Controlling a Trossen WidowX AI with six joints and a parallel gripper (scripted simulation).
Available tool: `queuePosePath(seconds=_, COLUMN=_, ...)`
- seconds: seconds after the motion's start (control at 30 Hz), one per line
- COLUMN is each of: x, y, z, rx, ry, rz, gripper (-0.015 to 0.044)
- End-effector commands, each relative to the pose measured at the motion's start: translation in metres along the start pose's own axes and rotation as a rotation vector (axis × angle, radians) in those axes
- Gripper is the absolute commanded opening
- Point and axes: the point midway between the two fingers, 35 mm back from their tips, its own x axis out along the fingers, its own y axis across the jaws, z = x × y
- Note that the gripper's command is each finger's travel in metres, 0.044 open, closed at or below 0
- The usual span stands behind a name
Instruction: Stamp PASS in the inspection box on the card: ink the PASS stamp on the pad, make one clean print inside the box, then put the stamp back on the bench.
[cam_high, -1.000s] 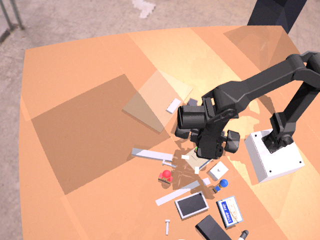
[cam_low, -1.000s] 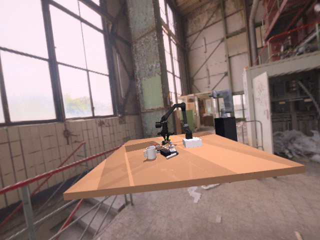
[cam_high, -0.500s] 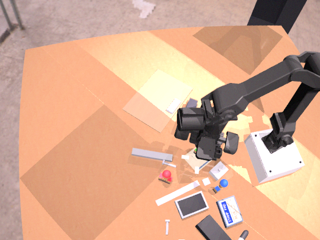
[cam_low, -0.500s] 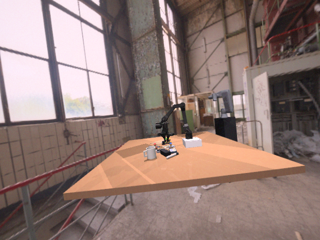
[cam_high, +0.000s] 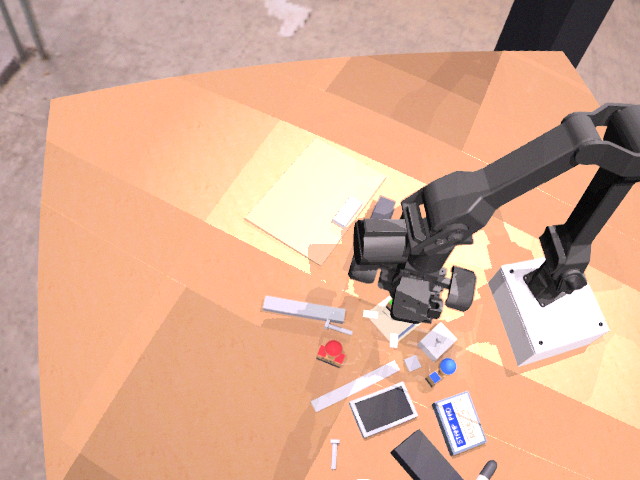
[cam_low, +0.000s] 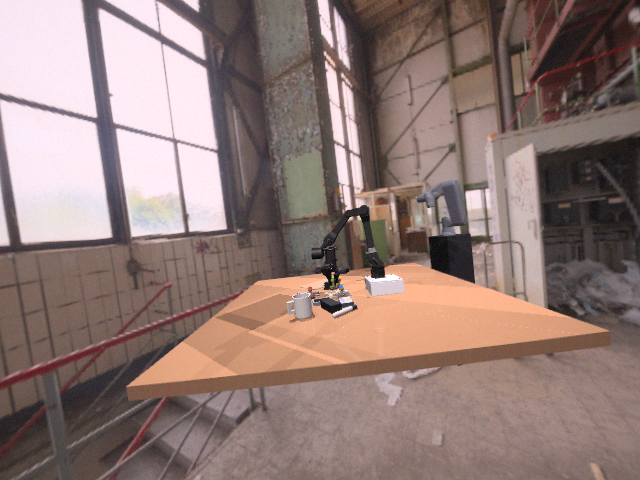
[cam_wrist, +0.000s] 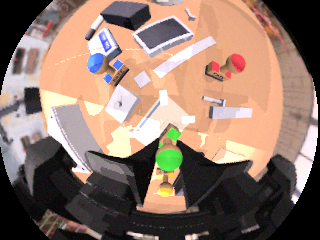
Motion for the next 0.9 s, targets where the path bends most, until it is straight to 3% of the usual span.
queuePosePath(seconds=0.0, x=0.0043, y=0.0013, z=-0.0001, rx=-0.005, ry=-0.002, rz=0.005, gripper=0.0000)
queuePosePath(seconds=0.87, x=0.0135, y=0.0024, z=-0.0005, rx=-0.005, ry=-0.004, rz=0.005, gripper=0.0000)
